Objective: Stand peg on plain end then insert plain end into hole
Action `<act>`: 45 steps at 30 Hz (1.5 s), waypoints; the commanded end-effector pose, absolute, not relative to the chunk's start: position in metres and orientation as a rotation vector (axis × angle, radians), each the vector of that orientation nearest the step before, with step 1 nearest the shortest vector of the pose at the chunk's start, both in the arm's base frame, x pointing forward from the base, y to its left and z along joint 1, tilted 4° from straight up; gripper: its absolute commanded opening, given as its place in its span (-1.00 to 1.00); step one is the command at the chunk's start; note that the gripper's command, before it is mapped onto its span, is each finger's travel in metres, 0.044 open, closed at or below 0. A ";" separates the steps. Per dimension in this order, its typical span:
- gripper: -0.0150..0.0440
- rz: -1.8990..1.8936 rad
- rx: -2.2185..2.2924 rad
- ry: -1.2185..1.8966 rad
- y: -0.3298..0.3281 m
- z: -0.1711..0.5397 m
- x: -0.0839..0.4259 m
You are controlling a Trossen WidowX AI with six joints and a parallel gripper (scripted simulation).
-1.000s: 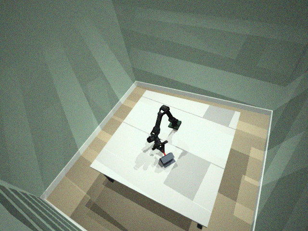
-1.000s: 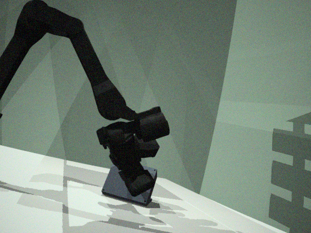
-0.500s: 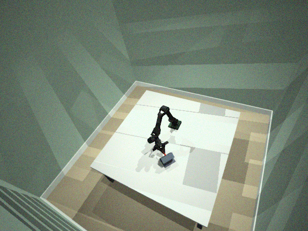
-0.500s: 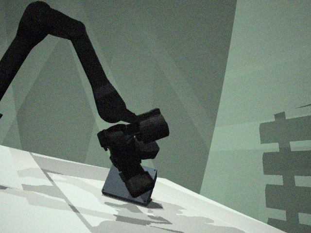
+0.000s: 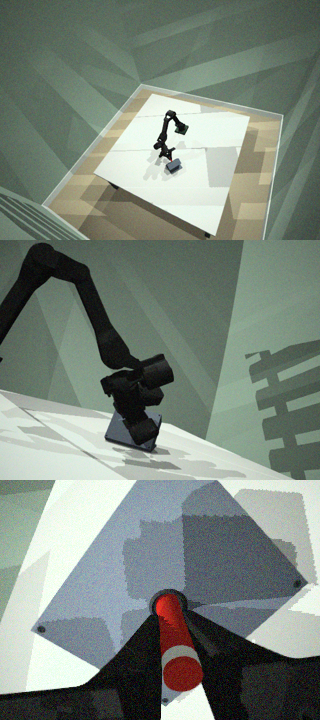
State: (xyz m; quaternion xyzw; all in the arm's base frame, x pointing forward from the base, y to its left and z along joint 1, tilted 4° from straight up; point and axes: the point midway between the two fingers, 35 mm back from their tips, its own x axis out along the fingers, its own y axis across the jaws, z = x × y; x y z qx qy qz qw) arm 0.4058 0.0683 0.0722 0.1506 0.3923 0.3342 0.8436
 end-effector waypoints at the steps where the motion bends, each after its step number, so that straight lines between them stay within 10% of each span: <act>1: -0.49 0.706 0.318 0.828 0.068 0.072 0.406; 8: -0.49 0.706 0.318 0.828 0.068 0.072 0.406; 25: 1.00 0.705 0.317 0.830 0.065 0.075 0.404; 45: 1.00 0.699 0.313 0.842 0.035 0.094 0.389</act>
